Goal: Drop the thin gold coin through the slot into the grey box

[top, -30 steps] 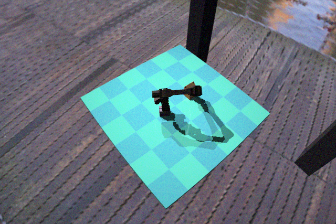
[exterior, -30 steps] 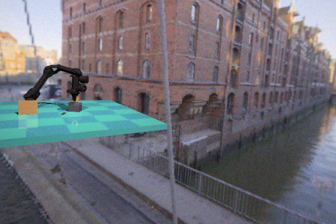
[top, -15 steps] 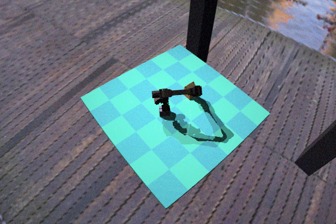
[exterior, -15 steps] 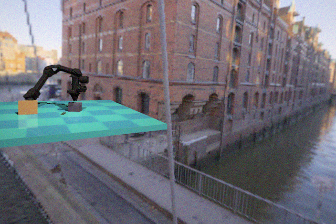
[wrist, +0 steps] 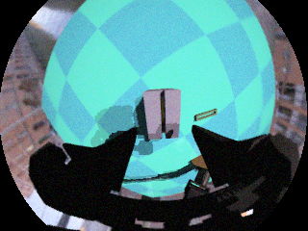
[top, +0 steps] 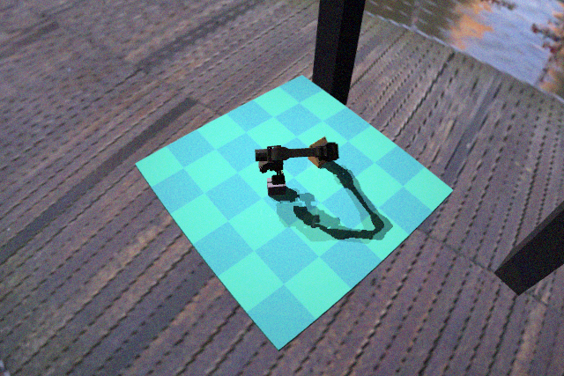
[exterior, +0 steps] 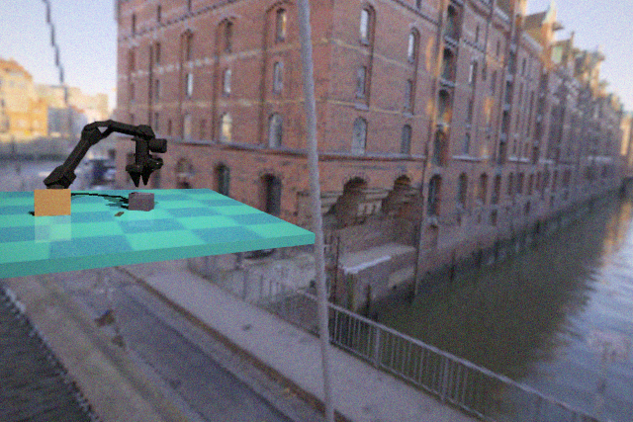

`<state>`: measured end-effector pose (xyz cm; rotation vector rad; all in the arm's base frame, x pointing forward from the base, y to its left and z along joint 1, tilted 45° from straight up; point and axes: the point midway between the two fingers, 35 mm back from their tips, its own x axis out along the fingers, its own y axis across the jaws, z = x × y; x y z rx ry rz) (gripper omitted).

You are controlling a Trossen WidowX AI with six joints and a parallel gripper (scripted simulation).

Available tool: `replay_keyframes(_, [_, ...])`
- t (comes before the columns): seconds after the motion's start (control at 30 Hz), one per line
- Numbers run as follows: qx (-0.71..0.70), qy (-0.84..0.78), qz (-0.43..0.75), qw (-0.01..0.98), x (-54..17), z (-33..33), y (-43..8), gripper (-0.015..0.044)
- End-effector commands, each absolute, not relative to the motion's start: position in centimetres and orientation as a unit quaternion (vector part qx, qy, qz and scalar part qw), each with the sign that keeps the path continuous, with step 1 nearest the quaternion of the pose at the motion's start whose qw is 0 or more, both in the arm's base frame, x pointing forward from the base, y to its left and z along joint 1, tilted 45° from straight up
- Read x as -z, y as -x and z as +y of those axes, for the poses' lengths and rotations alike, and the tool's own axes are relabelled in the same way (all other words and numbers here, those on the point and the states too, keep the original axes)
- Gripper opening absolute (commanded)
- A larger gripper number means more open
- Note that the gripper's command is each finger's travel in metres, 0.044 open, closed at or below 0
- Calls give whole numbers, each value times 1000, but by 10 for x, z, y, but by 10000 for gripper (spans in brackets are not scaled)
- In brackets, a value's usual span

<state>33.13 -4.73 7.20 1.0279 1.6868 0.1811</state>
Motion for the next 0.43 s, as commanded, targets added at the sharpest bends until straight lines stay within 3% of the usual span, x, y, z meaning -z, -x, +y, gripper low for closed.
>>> replay_keyframes(0.0, [-59, -450, 716, 530, -85, -63, -332, 440])
replay_keyframes(0.4, [-48, -463, 719, 516, -94, -72, -331, 440])
